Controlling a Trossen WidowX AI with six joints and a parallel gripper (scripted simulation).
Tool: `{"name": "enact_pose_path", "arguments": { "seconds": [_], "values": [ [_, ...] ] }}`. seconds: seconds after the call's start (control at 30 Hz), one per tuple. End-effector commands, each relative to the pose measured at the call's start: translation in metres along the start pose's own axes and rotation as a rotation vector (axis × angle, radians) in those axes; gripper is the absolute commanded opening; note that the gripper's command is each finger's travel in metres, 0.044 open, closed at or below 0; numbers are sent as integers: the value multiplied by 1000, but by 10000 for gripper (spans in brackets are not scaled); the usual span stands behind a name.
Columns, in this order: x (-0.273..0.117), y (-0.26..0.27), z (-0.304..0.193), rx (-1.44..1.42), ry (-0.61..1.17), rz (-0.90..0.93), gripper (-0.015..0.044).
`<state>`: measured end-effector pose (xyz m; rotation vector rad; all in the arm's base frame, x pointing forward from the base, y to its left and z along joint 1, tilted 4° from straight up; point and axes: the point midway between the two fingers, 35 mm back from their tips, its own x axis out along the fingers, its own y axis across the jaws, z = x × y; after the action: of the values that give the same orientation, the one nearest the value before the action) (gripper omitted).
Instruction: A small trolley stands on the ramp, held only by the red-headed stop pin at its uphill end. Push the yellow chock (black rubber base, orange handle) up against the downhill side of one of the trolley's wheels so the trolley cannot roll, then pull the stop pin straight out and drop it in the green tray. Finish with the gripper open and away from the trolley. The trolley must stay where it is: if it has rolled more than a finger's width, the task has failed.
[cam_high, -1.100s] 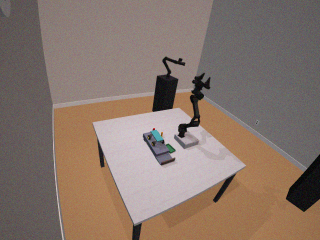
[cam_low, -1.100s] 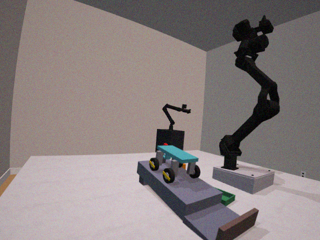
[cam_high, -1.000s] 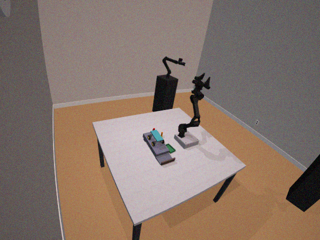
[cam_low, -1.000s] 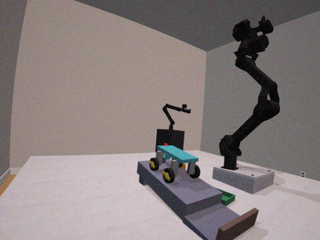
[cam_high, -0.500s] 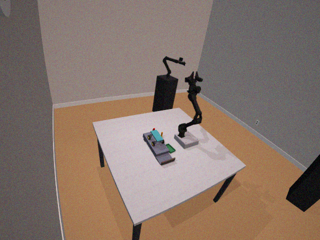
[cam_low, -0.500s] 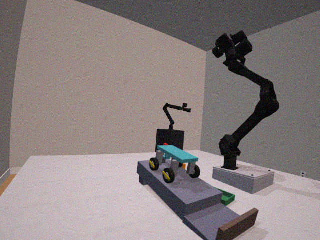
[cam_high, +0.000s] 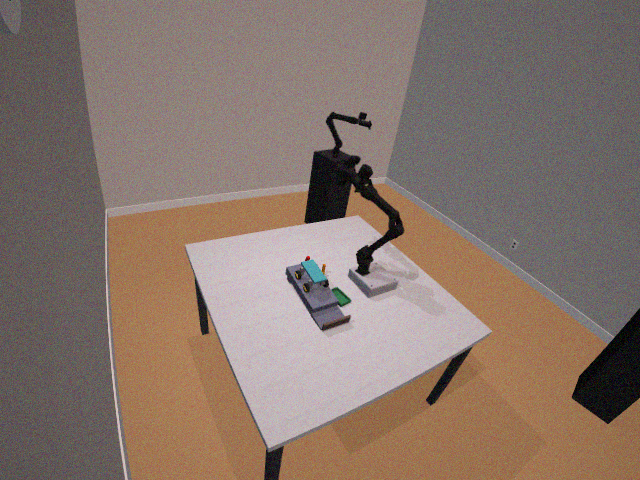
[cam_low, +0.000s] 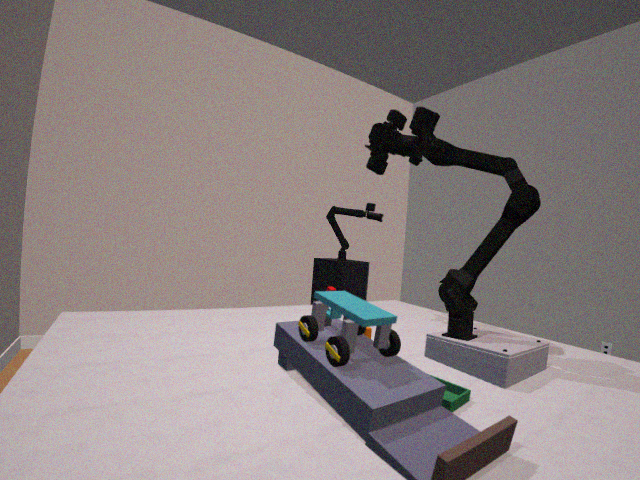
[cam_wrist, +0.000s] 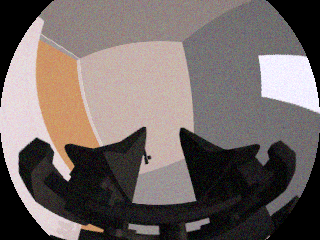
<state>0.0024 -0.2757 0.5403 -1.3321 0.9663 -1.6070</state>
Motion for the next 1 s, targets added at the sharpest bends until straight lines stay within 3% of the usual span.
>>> {"name": "enact_pose_path", "arguments": {
  "seconds": [0.0, 0.27, 0.53, 0.83, 0.97],
  "values": [
    [6, 73, 28, -60, -96, 239, 190],
    [-35, 211, 82, -219, -319, 717, 190],
    [-138, 320, 111, -463, -585, 1204, 190],
    [-267, 370, 90, -810, -849, 1684, 190],
    [-285, 371, 83, -872, -885, 1755, 190]
  ]
}}
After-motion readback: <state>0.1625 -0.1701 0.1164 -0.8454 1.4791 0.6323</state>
